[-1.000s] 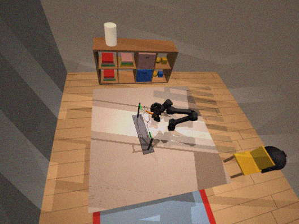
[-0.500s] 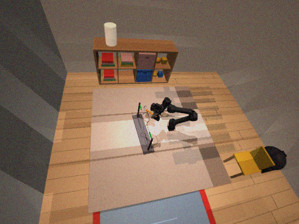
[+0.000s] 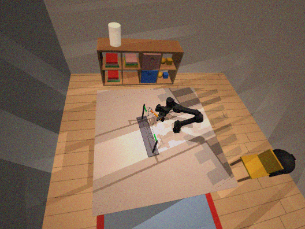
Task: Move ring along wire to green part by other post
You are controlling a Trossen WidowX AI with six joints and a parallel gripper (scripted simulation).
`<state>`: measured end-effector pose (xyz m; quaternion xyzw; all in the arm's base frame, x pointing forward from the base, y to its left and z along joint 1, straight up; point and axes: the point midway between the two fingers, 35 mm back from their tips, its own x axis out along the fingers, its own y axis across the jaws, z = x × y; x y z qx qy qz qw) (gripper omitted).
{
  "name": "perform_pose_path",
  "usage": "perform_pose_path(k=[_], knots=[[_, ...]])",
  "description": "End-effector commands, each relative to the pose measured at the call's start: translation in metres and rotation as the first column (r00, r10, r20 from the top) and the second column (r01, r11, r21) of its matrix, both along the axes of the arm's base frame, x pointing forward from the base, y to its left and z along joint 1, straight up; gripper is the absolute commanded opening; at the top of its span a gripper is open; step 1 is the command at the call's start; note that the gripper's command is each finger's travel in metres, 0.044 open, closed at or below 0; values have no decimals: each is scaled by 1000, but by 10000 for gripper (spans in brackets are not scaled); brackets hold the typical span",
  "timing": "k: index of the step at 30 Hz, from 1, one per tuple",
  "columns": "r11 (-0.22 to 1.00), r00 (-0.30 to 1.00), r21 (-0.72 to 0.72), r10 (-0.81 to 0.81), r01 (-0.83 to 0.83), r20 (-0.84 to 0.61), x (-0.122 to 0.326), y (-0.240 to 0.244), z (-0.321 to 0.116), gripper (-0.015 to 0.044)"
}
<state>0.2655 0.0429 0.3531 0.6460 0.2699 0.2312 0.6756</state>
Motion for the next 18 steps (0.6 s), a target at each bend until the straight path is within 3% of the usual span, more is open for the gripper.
perform_pose_path(k=[1,18], knots=[[998,1000,-65,-3,4,8,0,0,0,-150],[951,1000,-310,-7,12,19,0,-2,-9,-150]])
